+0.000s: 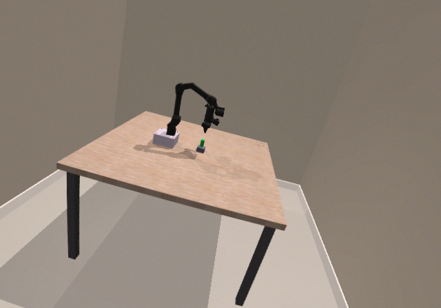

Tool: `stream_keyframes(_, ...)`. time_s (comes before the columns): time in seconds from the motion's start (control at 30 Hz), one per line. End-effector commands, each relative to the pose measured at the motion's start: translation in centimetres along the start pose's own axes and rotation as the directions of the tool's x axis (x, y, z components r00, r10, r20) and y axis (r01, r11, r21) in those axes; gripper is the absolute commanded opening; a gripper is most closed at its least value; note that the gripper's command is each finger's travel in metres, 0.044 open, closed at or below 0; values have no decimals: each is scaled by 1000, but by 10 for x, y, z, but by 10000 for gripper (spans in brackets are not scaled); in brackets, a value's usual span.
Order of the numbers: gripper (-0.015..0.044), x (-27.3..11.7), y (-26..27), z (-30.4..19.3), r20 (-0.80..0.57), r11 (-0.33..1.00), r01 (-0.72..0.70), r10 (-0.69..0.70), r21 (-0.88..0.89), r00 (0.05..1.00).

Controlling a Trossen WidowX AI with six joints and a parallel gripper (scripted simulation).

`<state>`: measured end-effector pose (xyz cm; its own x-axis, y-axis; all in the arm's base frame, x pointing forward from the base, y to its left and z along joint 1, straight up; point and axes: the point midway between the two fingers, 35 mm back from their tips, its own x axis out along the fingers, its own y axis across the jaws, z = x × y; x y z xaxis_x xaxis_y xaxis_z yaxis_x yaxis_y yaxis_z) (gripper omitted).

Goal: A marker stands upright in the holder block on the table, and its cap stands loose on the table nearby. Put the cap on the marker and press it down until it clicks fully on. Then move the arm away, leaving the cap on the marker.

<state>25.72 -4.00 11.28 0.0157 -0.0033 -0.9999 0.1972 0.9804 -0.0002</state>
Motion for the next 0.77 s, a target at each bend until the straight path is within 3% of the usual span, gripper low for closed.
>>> stream_keyframes(0.0, 0, -32, 0, -3, 14, 1000, -1, 1, 0, 1000)
stream_keyframes(0.1, 0, -32, 0, -3, 14, 1000, -1, 1, 0, 1000)
stream_keyframes(0.63, 420, -32, 0, -3, 14, 1000, -1, 1, 0, 1000)
stream_keyframes(0.73, 440, -32, 0, -3, 14, 1000, -1, 1, 0, 1000)
